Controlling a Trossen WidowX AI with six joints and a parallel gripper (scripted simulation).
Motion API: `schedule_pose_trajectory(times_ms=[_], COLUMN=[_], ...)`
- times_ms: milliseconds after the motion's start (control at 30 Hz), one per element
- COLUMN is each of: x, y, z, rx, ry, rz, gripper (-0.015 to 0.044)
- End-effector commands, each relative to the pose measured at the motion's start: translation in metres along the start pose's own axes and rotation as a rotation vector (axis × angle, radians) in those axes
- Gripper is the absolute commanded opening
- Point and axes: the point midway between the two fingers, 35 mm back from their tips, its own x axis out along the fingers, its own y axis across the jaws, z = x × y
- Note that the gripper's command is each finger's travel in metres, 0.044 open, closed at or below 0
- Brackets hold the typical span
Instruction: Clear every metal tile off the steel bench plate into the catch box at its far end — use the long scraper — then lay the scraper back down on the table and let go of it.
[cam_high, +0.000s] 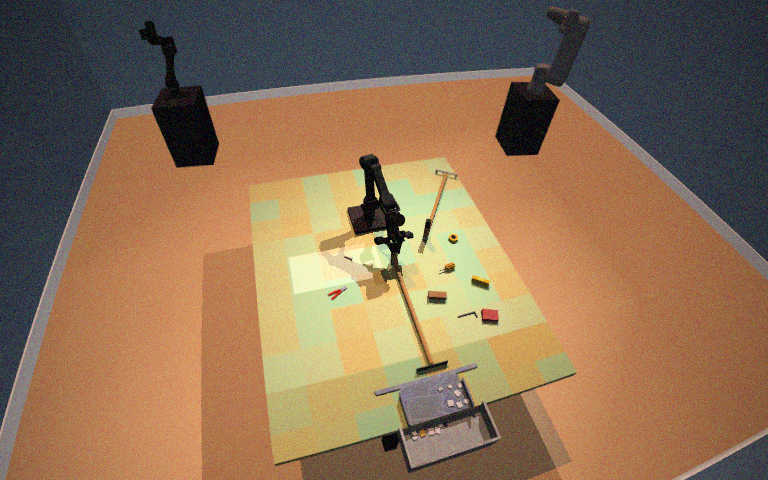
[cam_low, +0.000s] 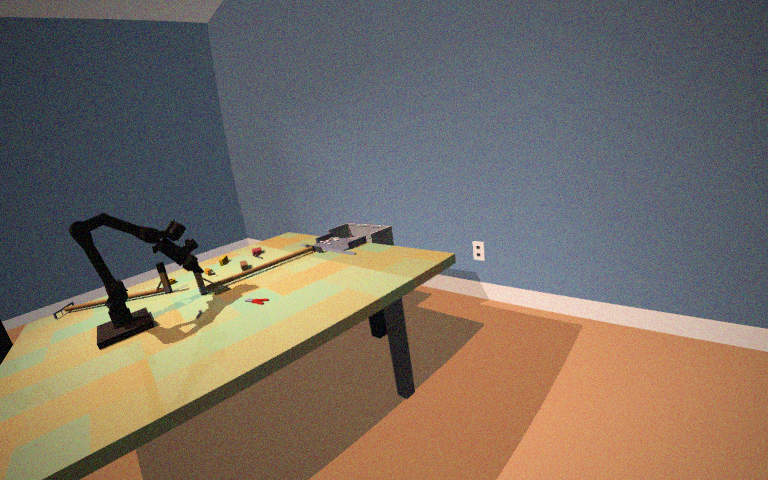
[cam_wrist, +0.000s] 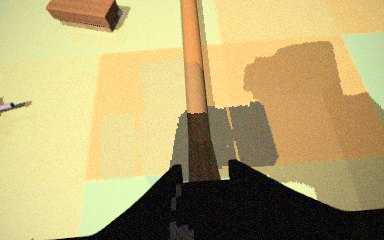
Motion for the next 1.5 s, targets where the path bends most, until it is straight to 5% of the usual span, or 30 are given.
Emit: schedule_pose_trajectory(times_ms=[0, 1467], x=[0.003, 0.037], y=[0.002, 0.008], z=[0.011, 0.058], rx=[0.000, -0.008], ry=[-0.014, -0.020], rz=[0.002, 0.008], gripper=[0.0000, 0.0000])
